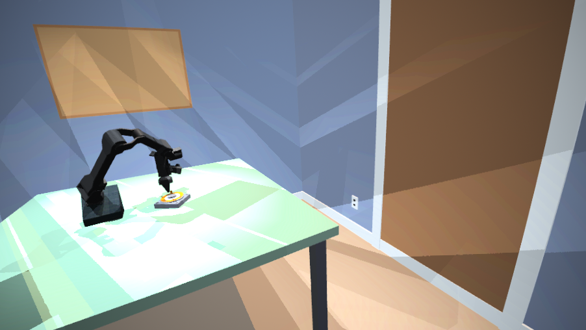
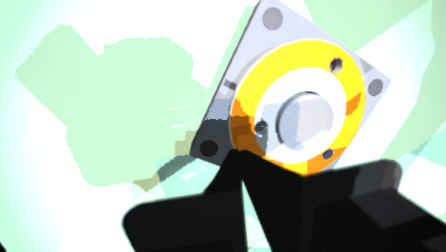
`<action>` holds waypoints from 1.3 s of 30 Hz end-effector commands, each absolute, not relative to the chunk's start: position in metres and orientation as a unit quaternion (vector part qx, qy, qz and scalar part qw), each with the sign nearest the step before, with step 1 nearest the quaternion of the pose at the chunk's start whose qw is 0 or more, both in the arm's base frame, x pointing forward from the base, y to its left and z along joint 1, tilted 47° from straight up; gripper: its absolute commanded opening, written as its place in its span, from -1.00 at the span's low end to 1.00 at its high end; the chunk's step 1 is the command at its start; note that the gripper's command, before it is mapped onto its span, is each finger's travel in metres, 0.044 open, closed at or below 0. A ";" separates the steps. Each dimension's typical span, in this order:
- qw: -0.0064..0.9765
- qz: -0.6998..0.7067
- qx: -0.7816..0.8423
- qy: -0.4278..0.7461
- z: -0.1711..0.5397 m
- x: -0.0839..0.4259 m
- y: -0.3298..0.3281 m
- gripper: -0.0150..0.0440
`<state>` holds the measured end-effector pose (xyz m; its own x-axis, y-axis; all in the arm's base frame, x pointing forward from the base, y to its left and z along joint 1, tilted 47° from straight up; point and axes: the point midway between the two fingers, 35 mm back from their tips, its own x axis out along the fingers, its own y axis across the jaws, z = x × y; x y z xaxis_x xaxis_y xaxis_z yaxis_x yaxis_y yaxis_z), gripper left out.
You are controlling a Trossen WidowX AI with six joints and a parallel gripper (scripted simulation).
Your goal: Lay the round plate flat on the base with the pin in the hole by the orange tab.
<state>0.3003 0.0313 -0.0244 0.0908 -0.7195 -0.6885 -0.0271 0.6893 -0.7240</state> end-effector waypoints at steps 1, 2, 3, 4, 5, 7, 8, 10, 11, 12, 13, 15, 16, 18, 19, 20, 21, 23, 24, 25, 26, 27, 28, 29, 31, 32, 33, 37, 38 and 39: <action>0.676 -0.257 -0.298 0.623 -0.024 0.306 0.033 -0.49; 0.676 -0.257 -0.298 0.623 -0.024 0.307 0.033 -0.49; 0.676 -0.257 -0.298 0.623 -0.024 0.309 0.033 -0.49; 0.676 -0.257 -0.298 0.623 -0.024 0.310 0.033 -0.49; 0.676 -0.257 -0.298 0.623 -0.024 0.311 0.034 -0.49; 0.676 -0.257 -0.298 0.623 -0.024 0.313 0.034 -0.49; 0.676 -0.257 -0.298 0.623 -0.024 0.314 0.034 -0.49; 0.676 -0.257 -0.298 0.623 -0.023 0.317 0.034 -0.49; 0.676 -0.257 -0.298 0.623 -0.023 0.318 0.034 -0.49; 0.676 -0.257 -0.298 0.623 -0.023 0.319 0.034 -0.49; 0.676 -0.257 -0.298 0.623 -0.023 0.319 0.034 -0.49; 0.676 -0.257 -0.298 0.623 -0.023 0.320 0.034 -0.49; 0.676 -0.257 -0.298 0.623 -0.023 0.321 0.034 -0.49; 0.676 -0.257 -0.298 0.623 -0.022 0.322 0.034 -0.49; 0.676 -0.257 -0.298 0.623 -0.022 0.323 0.034 -0.49; 0.676 -0.257 -0.298 0.623 -0.022 0.323 0.034 -0.49; 0.676 -0.257 -0.298 0.623 -0.022 0.324 0.034 -0.49; 0.676 -0.257 -0.298 0.623 -0.022 0.325 0.034 -0.49; 0.676 -0.257 -0.298 0.623 -0.021 0.325 0.034 -0.49; 0.676 -0.257 -0.298 0.623 -0.021 0.326 0.034 -0.49; 0.676 -0.257 -0.298 0.623 -0.021 0.327 0.034 -0.49; 0.676 -0.257 -0.298 0.623 -0.021 0.327 0.034 -0.49; 0.676 -0.257 -0.298 0.623 -0.021 0.328 0.033 -0.49; 0.676 -0.257 -0.298 0.623 -0.021 0.329 0.033 -0.49; 0.676 -0.257 -0.298 0.623 -0.021 0.330 0.032 -0.49; 0.676 -0.257 -0.298 0.623 -0.021 0.331 0.032 -0.49; 0.676 -0.257 -0.298 0.623 -0.021 0.331 0.033 -0.49; 0.676 -0.256 -0.298 0.623 -0.008 0.328 0.048 -0.49; 0.676 -0.256 -0.298 0.623 -0.003 0.327 0.052 -0.49; 0.676 -0.256 -0.298 0.623 0.002 0.326 0.057 -0.49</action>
<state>0.3262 0.0422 -0.0102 0.0820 -0.7242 -0.6847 -0.0289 0.6850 -0.7280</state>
